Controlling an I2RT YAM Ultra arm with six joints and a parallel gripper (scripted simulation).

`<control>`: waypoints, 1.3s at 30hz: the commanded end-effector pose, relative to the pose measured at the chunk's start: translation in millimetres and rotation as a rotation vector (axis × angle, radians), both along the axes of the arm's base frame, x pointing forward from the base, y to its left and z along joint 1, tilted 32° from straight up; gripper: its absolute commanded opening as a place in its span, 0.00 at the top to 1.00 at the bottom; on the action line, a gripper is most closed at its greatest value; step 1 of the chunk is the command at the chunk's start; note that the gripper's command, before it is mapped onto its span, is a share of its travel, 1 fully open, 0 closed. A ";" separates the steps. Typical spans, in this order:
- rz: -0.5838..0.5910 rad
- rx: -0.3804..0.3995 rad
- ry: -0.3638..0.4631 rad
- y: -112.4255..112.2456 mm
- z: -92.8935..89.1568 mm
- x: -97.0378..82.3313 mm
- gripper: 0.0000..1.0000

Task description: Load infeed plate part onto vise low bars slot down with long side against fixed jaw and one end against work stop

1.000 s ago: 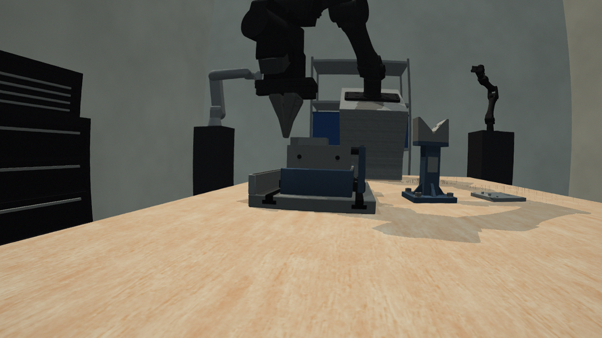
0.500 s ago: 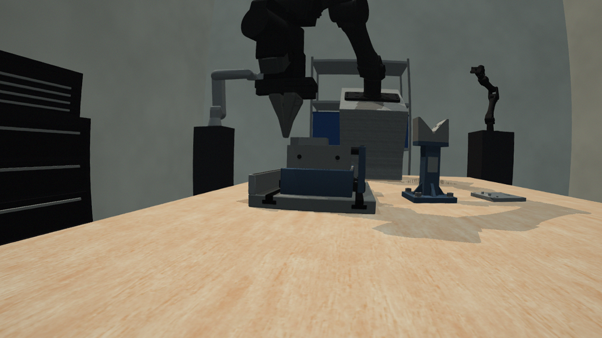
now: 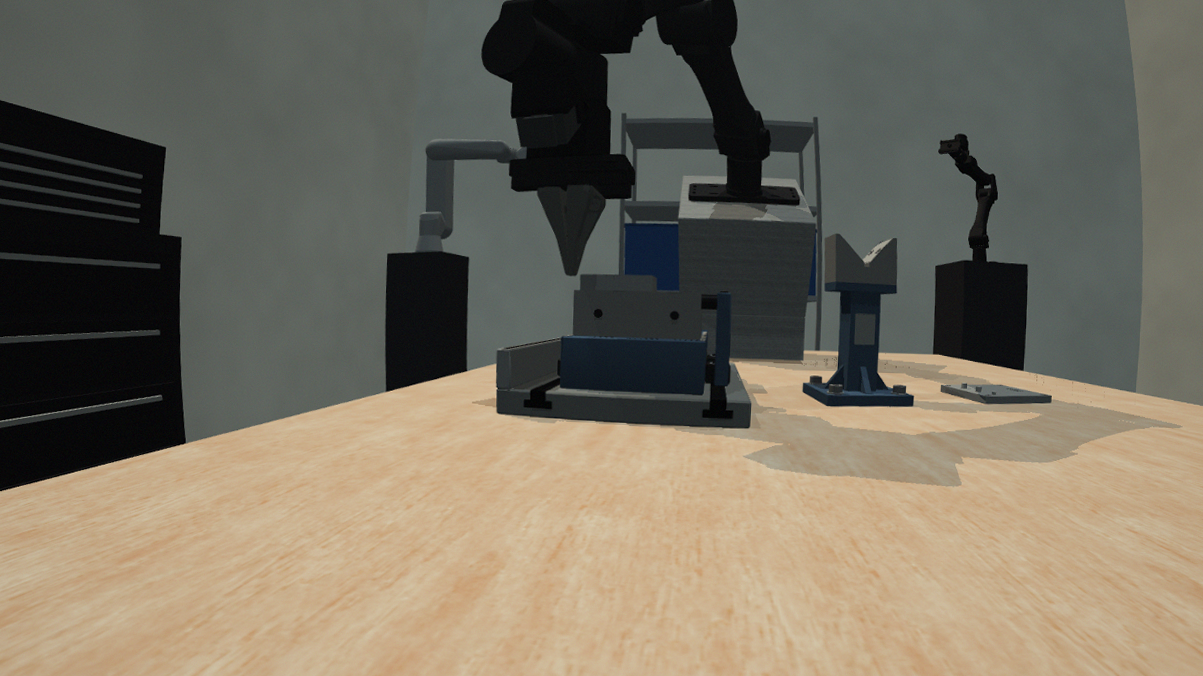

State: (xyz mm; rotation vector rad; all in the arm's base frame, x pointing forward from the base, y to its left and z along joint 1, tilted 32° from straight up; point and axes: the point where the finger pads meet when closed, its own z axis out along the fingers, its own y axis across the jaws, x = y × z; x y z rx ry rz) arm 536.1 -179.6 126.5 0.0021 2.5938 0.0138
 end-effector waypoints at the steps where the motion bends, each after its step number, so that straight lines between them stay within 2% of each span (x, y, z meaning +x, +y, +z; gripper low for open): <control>1: -0.002 -0.020 -0.053 0.3 26.4 3.6 1.00; 39: -0.004 -0.019 -0.047 0.4 29.0 2.5 1.00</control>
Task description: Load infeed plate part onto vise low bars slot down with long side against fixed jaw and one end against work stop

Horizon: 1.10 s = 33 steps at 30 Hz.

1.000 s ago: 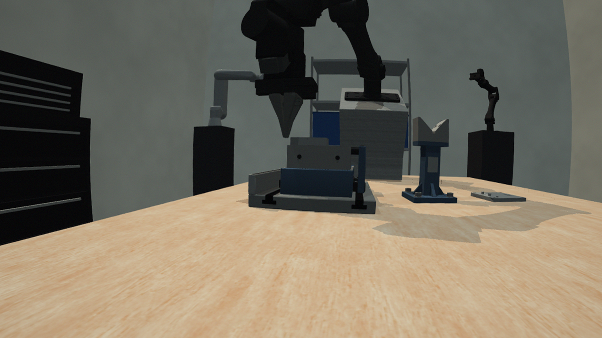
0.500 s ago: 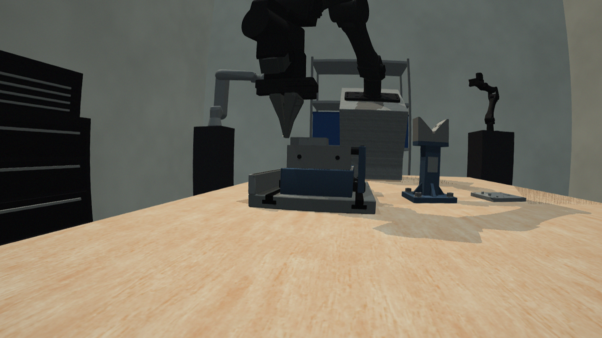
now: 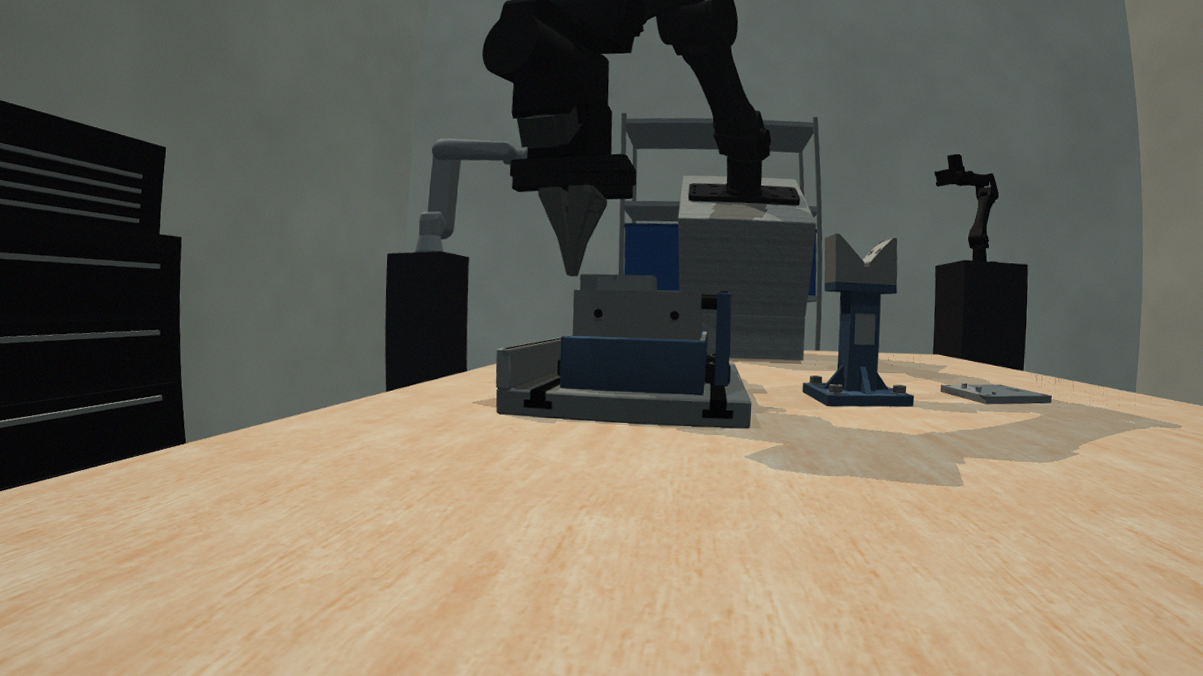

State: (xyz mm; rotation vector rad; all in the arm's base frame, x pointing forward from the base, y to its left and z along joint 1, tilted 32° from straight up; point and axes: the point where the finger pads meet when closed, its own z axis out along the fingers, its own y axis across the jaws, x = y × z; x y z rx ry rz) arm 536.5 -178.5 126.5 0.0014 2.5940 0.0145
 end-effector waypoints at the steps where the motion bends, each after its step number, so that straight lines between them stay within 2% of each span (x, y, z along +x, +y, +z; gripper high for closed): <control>1: -0.005 -0.019 -0.048 -0.7 29.1 2.1 1.00; 33: -0.004 -0.020 -0.050 -0.7 27.1 4.3 1.00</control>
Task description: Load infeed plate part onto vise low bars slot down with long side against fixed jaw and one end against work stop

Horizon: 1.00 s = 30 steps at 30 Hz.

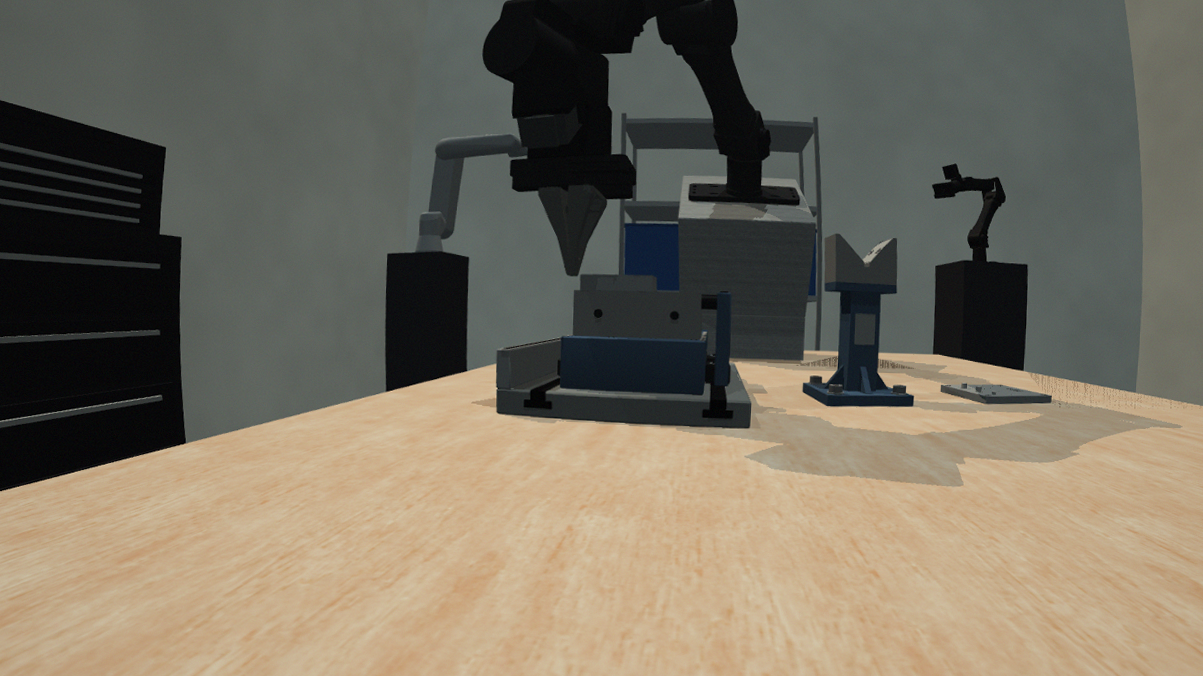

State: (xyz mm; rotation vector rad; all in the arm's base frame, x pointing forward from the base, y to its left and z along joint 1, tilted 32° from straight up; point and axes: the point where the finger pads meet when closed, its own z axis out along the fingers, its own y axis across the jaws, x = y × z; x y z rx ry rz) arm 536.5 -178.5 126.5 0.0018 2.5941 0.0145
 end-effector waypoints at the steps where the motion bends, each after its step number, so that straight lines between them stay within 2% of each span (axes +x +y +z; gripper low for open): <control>1: -0.004 -0.020 -0.050 -0.7 25.9 4.8 1.00; 11: -0.007 -0.016 -0.041 -4.0 12.7 8.9 1.00; 16: -0.005 -0.022 -0.055 -2.9 19.1 10.1 1.00; 20: -0.003 -0.017 -0.043 -2.2 10.5 11.3 1.00; 25: -0.008 -0.022 -0.054 -4.5 17.2 10.4 1.00; 30: -0.006 -0.018 -0.045 -3.7 10.2 11.9 1.00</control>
